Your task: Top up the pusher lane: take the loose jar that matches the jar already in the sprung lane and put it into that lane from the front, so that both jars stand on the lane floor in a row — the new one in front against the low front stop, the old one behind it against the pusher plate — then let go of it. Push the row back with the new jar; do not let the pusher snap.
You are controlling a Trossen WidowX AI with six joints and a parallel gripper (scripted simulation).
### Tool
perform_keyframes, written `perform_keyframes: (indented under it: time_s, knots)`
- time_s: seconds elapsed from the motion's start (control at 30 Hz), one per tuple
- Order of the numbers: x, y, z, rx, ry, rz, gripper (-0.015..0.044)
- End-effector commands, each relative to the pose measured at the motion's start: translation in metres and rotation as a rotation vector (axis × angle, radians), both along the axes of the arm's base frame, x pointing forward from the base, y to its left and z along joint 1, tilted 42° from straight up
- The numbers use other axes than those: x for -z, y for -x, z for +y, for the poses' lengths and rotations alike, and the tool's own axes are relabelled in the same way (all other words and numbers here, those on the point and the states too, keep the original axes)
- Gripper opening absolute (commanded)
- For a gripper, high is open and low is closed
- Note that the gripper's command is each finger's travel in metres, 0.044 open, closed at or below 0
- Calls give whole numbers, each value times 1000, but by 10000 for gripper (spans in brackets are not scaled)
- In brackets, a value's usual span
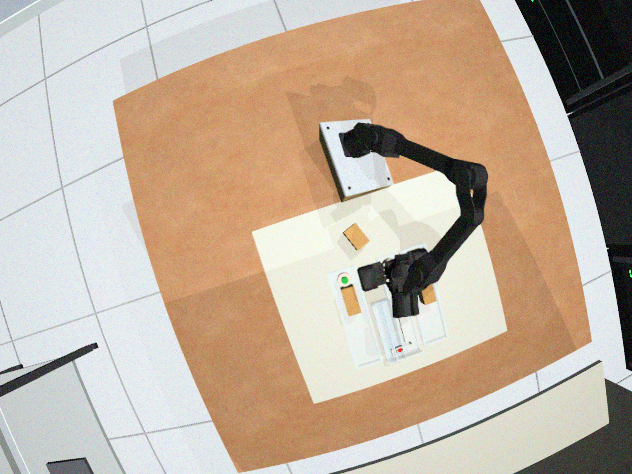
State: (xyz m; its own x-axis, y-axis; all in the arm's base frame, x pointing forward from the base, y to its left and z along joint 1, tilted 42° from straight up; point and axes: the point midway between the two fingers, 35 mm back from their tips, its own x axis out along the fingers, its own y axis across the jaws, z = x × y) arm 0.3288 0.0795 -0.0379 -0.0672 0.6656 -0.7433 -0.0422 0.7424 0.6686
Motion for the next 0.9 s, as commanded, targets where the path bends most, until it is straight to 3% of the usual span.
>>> perform_keyframes:
  time_s: [0.0, 0.87]
  knots:
    - [-3, -9, 0, 4, -4, -27, 0]
    - [1, -10, 4, 4, -4, -27, 0]
